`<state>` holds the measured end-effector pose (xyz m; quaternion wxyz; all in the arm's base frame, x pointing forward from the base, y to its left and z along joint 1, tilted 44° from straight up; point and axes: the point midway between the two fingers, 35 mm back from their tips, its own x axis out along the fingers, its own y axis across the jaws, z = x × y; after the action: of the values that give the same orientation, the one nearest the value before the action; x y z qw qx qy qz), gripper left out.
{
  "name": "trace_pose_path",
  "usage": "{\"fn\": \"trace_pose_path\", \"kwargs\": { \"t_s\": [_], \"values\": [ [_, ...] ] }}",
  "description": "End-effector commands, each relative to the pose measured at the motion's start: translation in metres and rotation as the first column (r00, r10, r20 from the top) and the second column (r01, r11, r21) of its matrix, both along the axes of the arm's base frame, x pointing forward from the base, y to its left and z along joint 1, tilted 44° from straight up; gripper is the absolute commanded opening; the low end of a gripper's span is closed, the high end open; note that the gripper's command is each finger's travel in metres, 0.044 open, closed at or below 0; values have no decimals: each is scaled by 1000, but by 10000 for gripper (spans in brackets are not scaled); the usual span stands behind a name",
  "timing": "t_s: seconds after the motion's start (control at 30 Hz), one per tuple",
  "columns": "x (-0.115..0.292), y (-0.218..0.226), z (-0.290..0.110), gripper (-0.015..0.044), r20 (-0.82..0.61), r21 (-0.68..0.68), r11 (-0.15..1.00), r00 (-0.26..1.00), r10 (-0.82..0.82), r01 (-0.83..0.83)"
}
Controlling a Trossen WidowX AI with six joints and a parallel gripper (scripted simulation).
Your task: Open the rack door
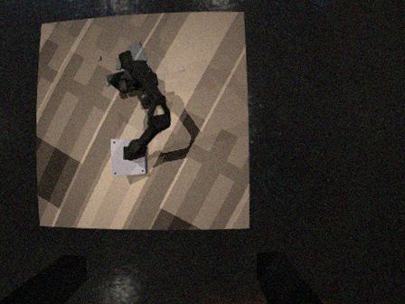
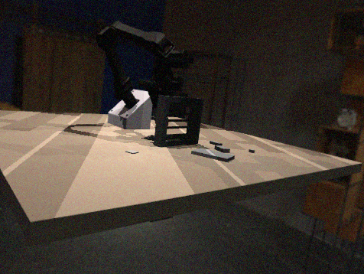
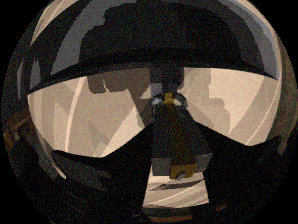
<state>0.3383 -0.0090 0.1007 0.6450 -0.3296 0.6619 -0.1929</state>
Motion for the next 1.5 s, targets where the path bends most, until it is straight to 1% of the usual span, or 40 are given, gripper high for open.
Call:
{"fn": "trace_pose_path", "kwargs": {
  "t_s": [0.0,0.37,0.5,0.63,0.8,0.93,1.1,1.3,1.47],
  "values": [
    [0,0,-1,100,-2,0,1000,1000,3,-3],
    [0,0,-1,27,-2,0,1000,1000,3,-3],
    [0,0,-1,25,3,1,1000,1000,-3,3],
    [0,0,-1,25,114,16,993,986,-122,121],
    [0,0,-1,25,273,62,955,916,-295,289],
    [0,0,-1,25,387,119,904,819,-423,411],
    [0,0,-1,25,506,210,817,655,-561,538],
    [0,0,-1,25,605,342,685,407,-684,644],
    [0,0,-1,25,645,462,560,172,-744,688]
  ]
}}
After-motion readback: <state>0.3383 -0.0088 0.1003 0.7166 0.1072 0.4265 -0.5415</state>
